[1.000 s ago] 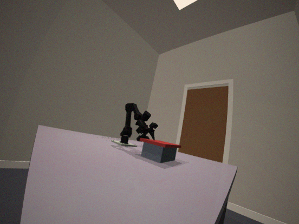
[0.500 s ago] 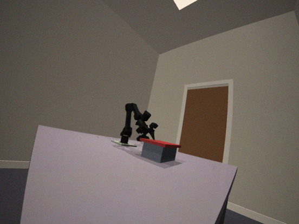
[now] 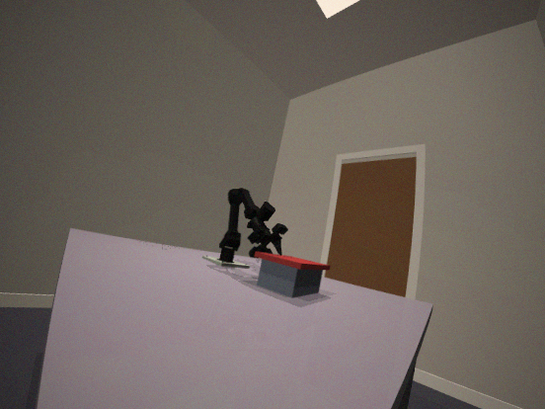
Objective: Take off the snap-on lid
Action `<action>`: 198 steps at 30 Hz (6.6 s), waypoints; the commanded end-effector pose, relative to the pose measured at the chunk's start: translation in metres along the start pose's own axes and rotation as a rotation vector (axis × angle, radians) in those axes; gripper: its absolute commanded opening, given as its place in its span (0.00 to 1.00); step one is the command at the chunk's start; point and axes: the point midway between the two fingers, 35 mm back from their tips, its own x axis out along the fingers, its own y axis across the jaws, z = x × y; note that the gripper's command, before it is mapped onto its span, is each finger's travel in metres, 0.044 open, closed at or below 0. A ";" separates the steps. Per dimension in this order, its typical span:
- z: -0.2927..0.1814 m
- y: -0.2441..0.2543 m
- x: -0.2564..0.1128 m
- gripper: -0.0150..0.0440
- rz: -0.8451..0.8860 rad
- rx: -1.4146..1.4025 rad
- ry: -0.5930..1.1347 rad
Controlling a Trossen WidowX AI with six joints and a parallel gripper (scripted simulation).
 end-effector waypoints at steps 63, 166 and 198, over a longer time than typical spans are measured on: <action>0.000 0.012 -0.011 0.25 0.004 -0.001 -0.001; 0.000 0.018 -0.007 0.25 0.005 0.003 -0.003; 0.000 0.056 -0.027 0.25 0.006 0.003 -0.003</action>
